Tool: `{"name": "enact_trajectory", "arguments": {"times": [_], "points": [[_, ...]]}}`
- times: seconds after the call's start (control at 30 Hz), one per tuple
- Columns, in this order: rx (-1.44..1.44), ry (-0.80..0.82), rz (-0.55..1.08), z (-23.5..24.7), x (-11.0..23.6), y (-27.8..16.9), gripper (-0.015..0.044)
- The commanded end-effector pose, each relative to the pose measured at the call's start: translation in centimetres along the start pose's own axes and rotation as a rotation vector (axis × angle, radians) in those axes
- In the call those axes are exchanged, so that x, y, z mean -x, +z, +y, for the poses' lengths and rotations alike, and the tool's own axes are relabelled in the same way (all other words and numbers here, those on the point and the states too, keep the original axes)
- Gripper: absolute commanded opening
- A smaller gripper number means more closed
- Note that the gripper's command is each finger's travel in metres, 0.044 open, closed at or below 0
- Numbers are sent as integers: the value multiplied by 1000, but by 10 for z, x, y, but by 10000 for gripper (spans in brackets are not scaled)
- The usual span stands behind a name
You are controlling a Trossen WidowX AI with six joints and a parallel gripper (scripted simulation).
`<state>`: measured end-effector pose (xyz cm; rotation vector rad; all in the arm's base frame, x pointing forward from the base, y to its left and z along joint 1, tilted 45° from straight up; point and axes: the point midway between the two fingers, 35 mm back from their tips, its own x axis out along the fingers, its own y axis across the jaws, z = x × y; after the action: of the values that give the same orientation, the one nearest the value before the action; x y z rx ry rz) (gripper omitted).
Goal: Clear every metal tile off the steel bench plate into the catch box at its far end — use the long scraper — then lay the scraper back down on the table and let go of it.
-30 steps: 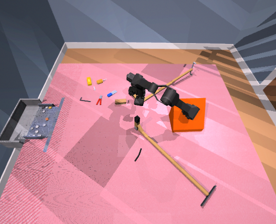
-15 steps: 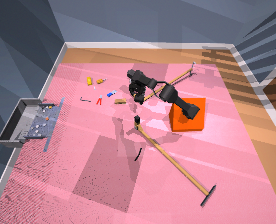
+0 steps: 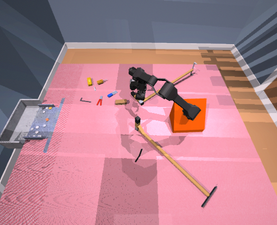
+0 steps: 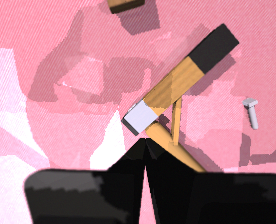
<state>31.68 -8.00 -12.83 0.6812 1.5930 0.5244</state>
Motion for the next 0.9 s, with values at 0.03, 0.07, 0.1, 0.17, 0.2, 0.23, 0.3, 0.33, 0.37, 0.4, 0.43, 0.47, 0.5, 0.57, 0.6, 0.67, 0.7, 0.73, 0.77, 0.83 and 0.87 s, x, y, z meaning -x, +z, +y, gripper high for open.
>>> {"name": "enact_trajectory", "arguments": {"times": [0.03,0.07,0.1,0.17,0.2,0.23,0.3,0.33,0.37,0.4,0.43,0.47,0.5,0.57,0.6,0.67,0.7,0.73,0.77,0.83,0.87], "points": [[4,-5,0,-11,1,1,0],[4,-5,0,-12,1,1,0],[4,-6,0,-14,1,1,0],[4,-6,0,-17,1,0,0],[4,-6,0,-19,1,0,0],[4,-6,0,-21,1,0,0],[4,-6,0,-24,1,0,0],[4,-6,0,-26,1,0,0],[4,-6,0,-27,1,0,0],[4,-6,0,-29,1,0,0],[4,-6,0,-31,0,-1,0],[4,-6,0,-32,0,-1,0],[4,-6,0,-34,0,-1,0],[4,-6,0,-37,0,-1,0],[4,-6,1,-39,0,-2,0],[4,-6,1,-42,0,-2,0],[5,-5,1,-44,0,-2,0],[5,-5,1,-46,0,-2,0],[5,-5,1,-47,0,-3,0],[5,-5,1,-51,0,-3,0],[5,-5,1,-52,-1,-3,0]]}}
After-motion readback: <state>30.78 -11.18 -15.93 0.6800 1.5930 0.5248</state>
